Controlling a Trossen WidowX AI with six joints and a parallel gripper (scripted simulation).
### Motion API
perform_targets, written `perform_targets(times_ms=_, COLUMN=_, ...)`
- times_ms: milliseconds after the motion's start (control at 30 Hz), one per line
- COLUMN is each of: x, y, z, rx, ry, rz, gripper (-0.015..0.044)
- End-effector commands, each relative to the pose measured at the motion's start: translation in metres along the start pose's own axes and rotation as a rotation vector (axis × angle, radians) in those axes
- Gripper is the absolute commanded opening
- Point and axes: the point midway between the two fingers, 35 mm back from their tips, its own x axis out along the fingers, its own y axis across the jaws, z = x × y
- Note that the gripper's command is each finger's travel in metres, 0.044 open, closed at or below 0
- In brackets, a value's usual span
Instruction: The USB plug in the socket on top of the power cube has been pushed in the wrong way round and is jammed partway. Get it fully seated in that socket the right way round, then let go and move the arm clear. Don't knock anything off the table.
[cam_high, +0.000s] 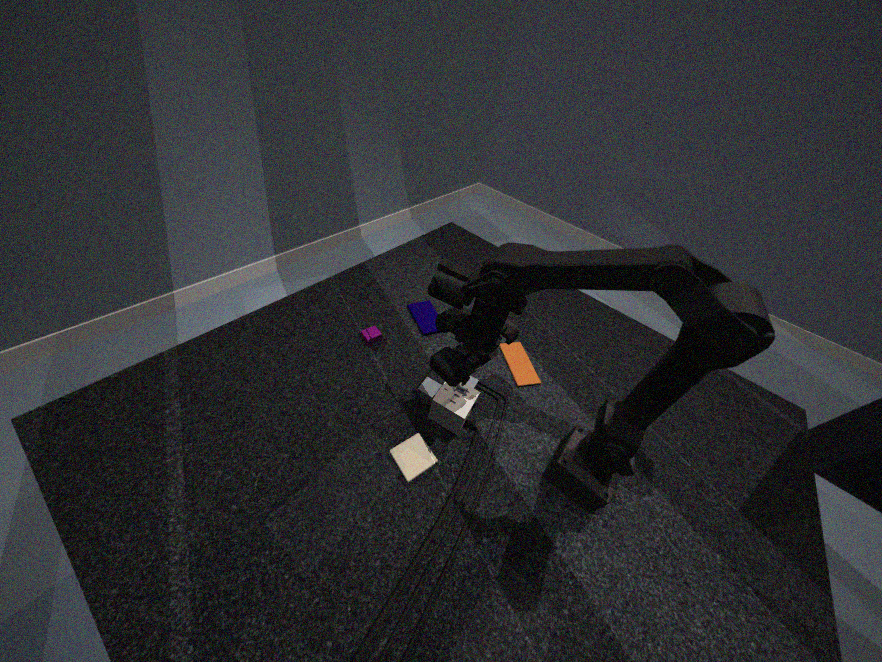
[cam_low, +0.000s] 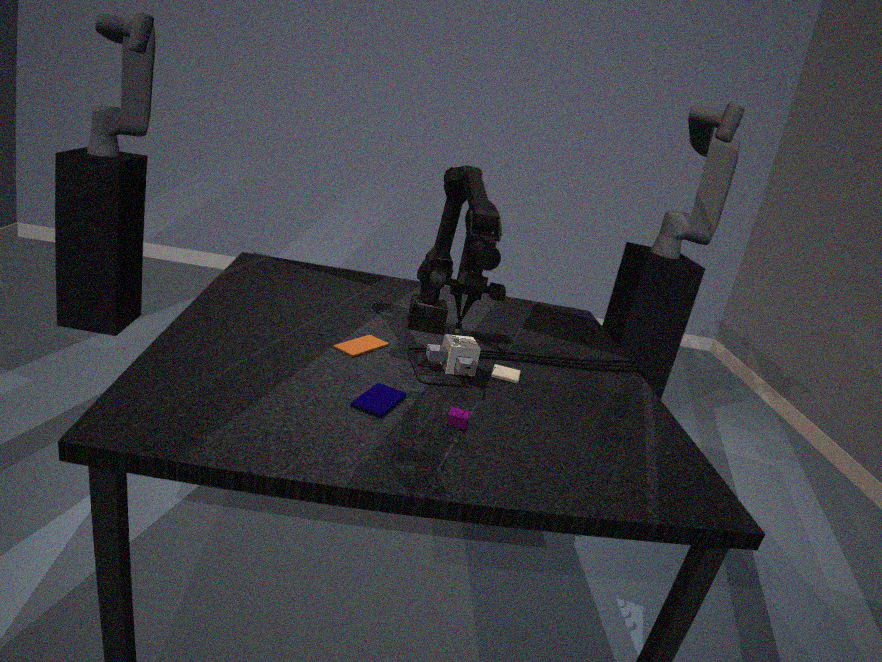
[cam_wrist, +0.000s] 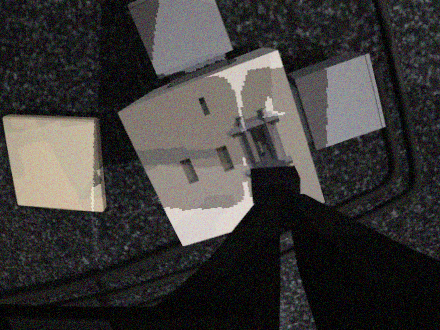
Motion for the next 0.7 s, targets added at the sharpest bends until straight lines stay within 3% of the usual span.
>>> perform_targets(times_ms=0, x=0.0005, y=0.0000, z=0.0000, rx=-0.110, ry=0.000, rz=0.000, gripper=0.0000)
perform_targets(times_ms=667, x=0.0005, y=0.0000, z=0.0000, rx=-0.633, ry=0.000, rz=0.000, gripper=0.0000)
